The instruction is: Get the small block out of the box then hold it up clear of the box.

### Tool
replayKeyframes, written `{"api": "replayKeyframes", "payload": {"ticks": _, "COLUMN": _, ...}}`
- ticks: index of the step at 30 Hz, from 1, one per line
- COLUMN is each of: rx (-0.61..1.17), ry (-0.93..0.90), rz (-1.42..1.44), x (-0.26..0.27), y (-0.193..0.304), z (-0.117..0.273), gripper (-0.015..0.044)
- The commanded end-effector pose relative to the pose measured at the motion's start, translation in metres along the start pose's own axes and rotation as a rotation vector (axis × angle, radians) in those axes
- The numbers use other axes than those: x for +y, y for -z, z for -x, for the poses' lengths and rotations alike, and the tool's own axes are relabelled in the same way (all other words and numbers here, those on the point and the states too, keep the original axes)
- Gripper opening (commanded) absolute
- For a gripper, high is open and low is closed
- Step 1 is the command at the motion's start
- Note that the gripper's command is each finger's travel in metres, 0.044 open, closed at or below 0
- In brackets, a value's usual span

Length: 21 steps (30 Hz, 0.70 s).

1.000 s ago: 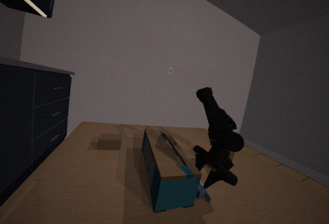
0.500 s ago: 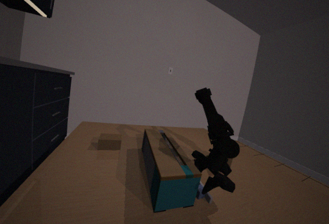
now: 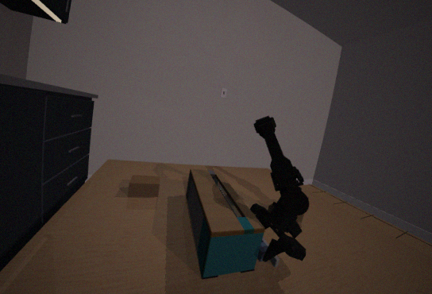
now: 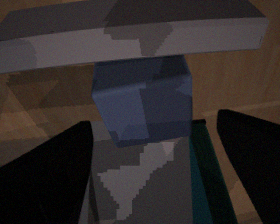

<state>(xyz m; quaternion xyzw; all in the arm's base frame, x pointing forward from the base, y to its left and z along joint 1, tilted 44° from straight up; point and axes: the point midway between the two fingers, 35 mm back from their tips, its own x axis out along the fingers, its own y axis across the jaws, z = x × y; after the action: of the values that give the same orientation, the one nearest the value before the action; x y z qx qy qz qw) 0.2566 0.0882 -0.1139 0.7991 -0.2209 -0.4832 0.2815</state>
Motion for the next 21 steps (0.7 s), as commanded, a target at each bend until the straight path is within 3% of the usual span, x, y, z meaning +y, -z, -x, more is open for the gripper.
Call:
{"api": "replayKeyframes", "payload": {"ticks": 1, "rx": -0.004, "ry": -0.011, "rz": 0.012, "x": 0.002, "y": -0.006, "z": -0.008, "gripper": 0.0285}}
{"api": "replayKeyframes", "payload": {"ticks": 5, "rx": -0.003, "ry": -0.011, "rz": 0.012, "x": 0.003, "y": -0.008, "z": -0.011, "gripper": 0.0285}}
{"api": "replayKeyframes", "payload": {"ticks": 12, "rx": -0.003, "ry": -0.011, "rz": 0.012, "x": 0.003, "y": -0.008, "z": -0.011, "gripper": 0.0101}}
{"api": "replayKeyframes", "payload": {"ticks": 15, "rx": -0.003, "ry": -0.011, "rz": 0.012, "x": 0.003, "y": -0.008, "z": -0.011, "gripper": 0.0081}}
{"api": "replayKeyframes", "payload": {"ticks": 18, "rx": -0.004, "ry": -0.009, "rz": 0.011, "x": 0.002, "y": -0.004, "z": -0.004, "gripper": 0.0002}}
{"api": "replayKeyframes", "payload": {"ticks": 21, "rx": -0.004, "ry": -0.006, "rz": 0.009, "x": 0.0, "y": 0.004, "z": 0.012, "gripper": 0.0}}
